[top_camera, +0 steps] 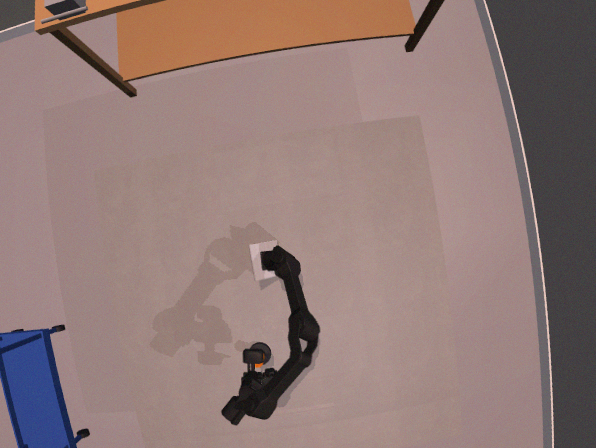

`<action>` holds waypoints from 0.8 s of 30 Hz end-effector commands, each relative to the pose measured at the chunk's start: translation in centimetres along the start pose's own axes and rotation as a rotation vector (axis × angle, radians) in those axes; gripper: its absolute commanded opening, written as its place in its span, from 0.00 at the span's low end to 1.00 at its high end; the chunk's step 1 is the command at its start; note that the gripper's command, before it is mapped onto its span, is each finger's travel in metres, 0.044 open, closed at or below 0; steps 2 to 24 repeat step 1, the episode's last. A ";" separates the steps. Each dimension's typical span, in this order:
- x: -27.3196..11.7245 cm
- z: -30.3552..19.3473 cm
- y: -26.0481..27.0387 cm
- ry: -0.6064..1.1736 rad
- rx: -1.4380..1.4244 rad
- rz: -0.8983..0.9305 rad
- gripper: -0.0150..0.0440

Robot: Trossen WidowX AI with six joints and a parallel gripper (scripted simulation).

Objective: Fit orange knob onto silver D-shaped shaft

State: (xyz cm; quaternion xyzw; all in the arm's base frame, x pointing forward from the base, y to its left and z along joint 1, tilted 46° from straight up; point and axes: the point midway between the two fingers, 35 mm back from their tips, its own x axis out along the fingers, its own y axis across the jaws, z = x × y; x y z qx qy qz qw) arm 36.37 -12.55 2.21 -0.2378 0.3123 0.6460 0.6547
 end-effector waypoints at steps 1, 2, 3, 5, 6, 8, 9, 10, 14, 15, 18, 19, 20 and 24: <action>0.3 -0.1 0.0 -0.004 -0.003 0.016 1.00; 0.3 -0.1 0.0 -0.004 -0.003 0.016 1.00; 0.3 -0.1 0.0 -0.004 -0.003 0.016 1.00; 0.3 -0.1 0.0 -0.004 -0.003 0.016 1.00; 0.3 -0.1 0.0 -0.004 -0.003 0.016 1.00; 0.3 -0.1 0.0 -0.004 -0.003 0.016 1.00; 0.3 -0.1 0.0 -0.004 -0.003 0.016 1.00; 0.3 -0.1 0.0 -0.004 -0.003 0.016 1.00; 0.3 -0.1 0.0 -0.004 -0.003 0.016 1.00; 0.3 -0.1 0.0 -0.004 -0.003 0.016 1.00; 0.3 -0.1 0.0 -0.004 -0.003 0.016 1.00; 0.3 -0.1 0.0 -0.004 -0.003 0.016 1.00; 0.3 -0.1 0.0 -0.004 -0.003 0.016 1.00; 0.3 -0.1 0.0 -0.004 -0.003 0.016 1.00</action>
